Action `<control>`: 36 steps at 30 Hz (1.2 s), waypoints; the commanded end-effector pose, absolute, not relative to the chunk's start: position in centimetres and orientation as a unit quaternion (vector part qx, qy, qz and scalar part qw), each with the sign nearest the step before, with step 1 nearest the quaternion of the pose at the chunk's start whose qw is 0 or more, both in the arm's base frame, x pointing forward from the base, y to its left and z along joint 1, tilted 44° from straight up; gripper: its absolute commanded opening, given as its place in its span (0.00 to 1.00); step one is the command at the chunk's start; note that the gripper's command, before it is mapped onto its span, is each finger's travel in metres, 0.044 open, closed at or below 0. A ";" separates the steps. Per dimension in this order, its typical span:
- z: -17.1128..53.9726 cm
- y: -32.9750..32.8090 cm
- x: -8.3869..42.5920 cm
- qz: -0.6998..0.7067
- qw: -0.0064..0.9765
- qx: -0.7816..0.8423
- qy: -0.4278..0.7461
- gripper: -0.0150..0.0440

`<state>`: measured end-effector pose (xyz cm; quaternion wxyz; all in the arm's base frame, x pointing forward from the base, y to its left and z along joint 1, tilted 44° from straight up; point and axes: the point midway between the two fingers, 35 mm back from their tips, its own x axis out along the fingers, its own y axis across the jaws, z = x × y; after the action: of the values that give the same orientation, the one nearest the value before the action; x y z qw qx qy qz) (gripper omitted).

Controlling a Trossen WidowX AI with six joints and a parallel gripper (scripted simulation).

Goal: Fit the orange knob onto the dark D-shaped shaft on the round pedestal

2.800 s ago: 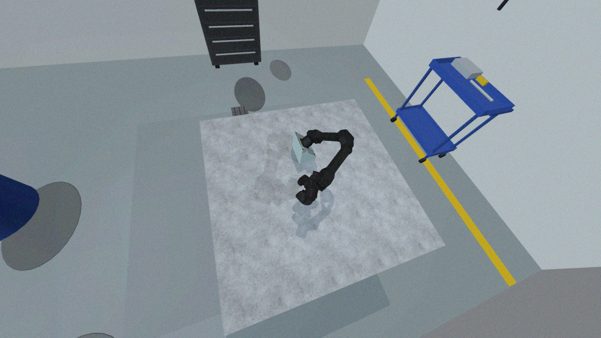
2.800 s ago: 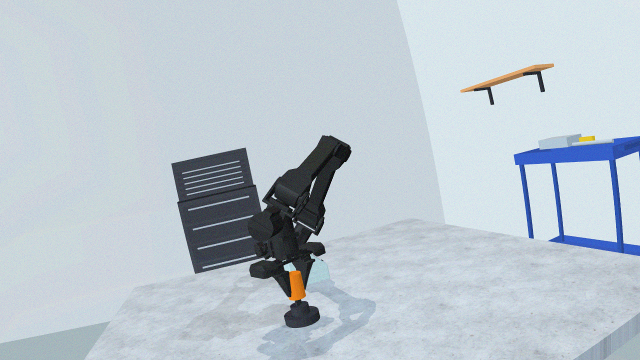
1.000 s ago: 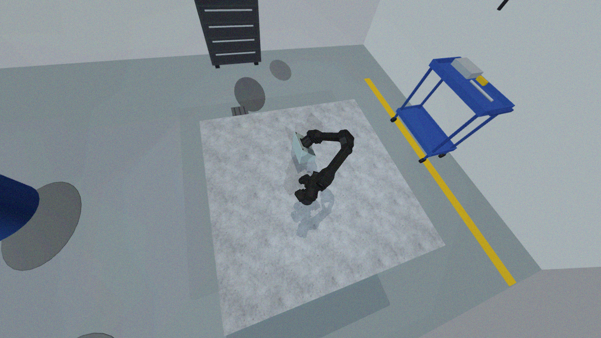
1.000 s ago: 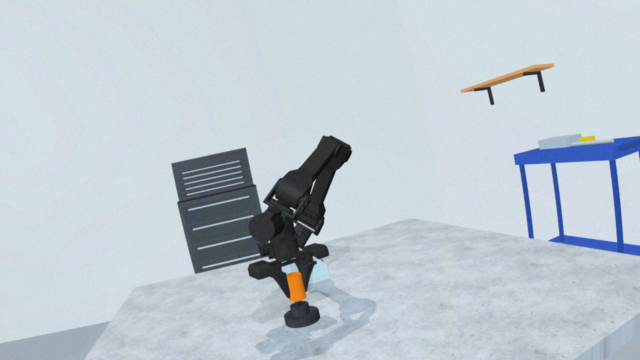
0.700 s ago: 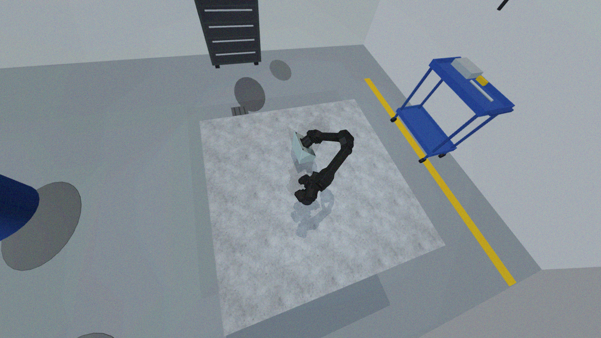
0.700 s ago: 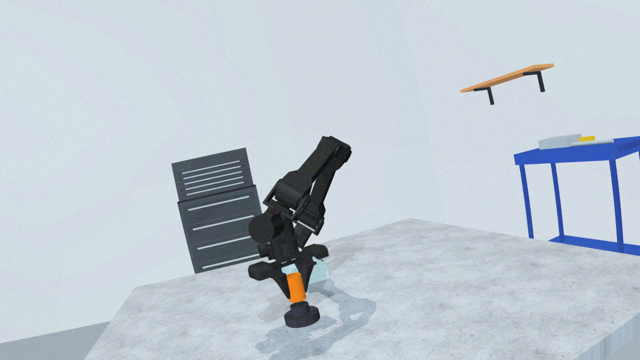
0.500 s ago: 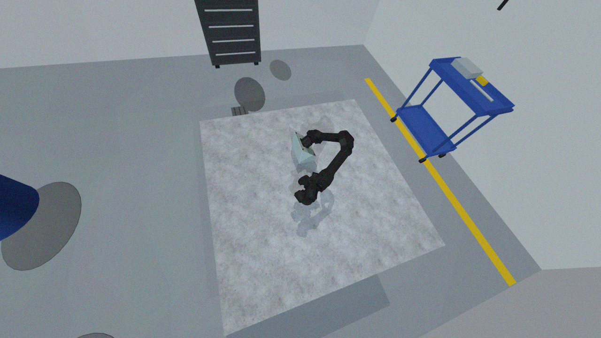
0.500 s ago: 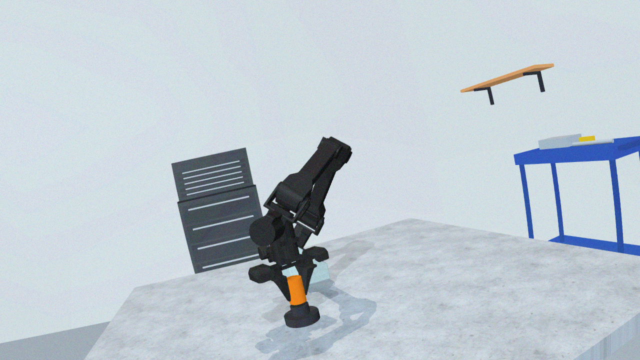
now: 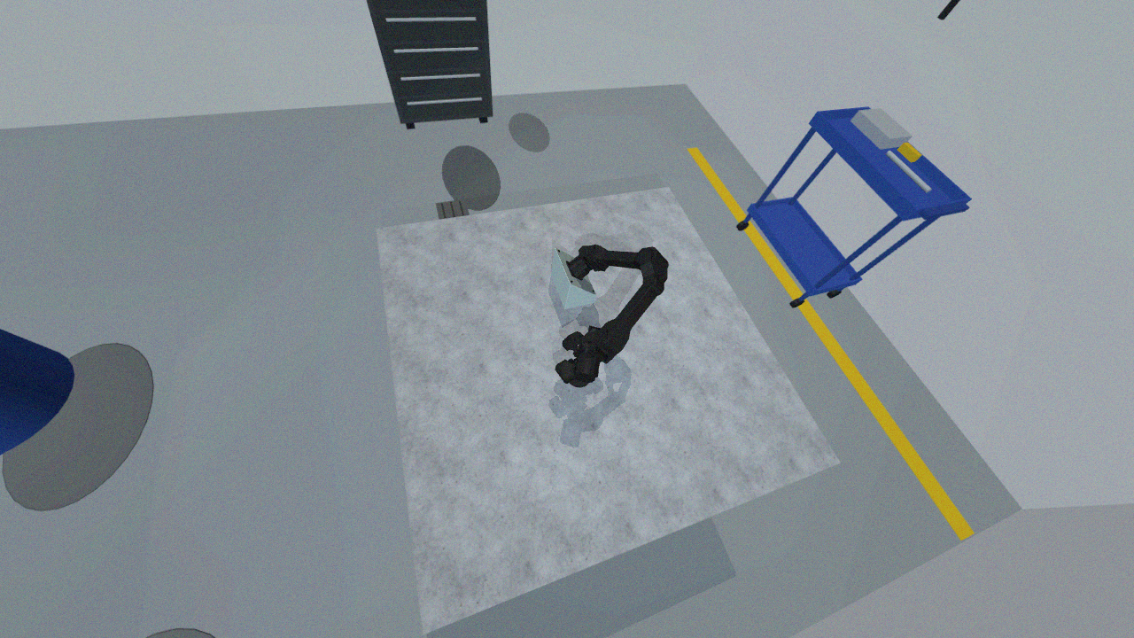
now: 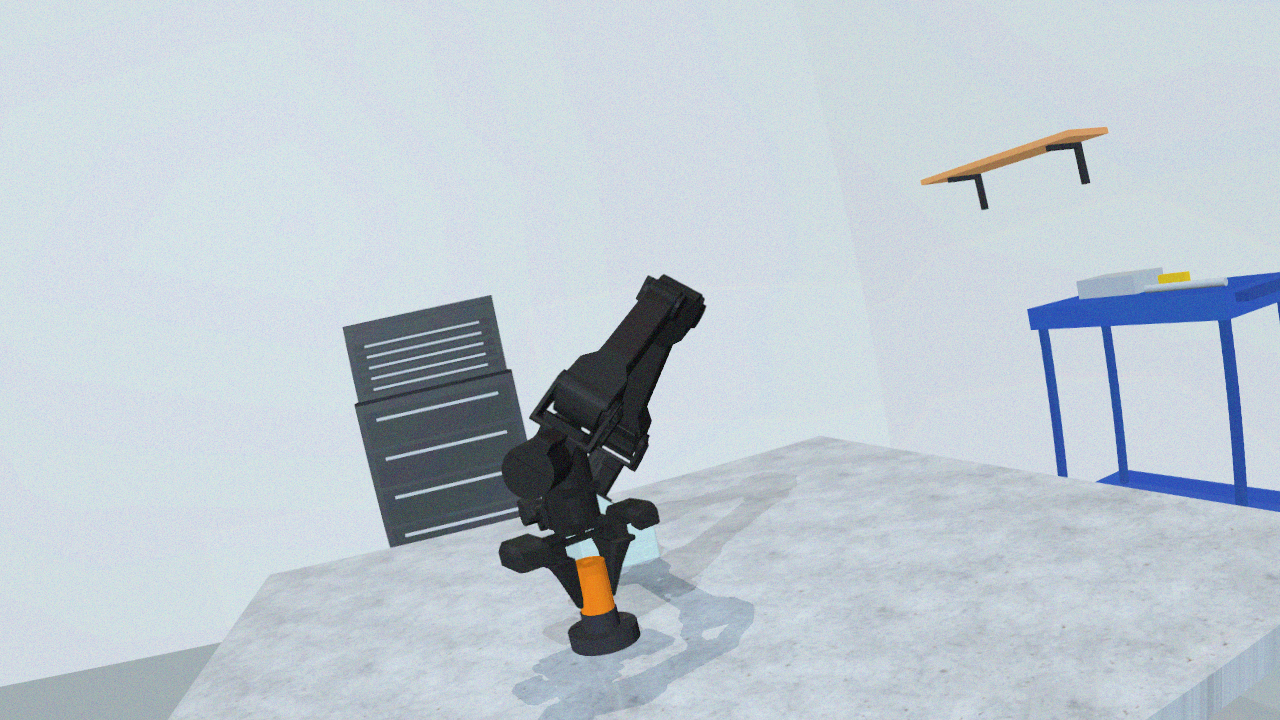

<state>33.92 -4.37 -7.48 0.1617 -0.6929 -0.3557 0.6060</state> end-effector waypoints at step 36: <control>-0.7 -11.3 34.0 0.607 0.161 -0.693 -0.355 1.00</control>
<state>34.15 -11.03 -0.84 0.1620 -0.6984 -0.3498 0.6030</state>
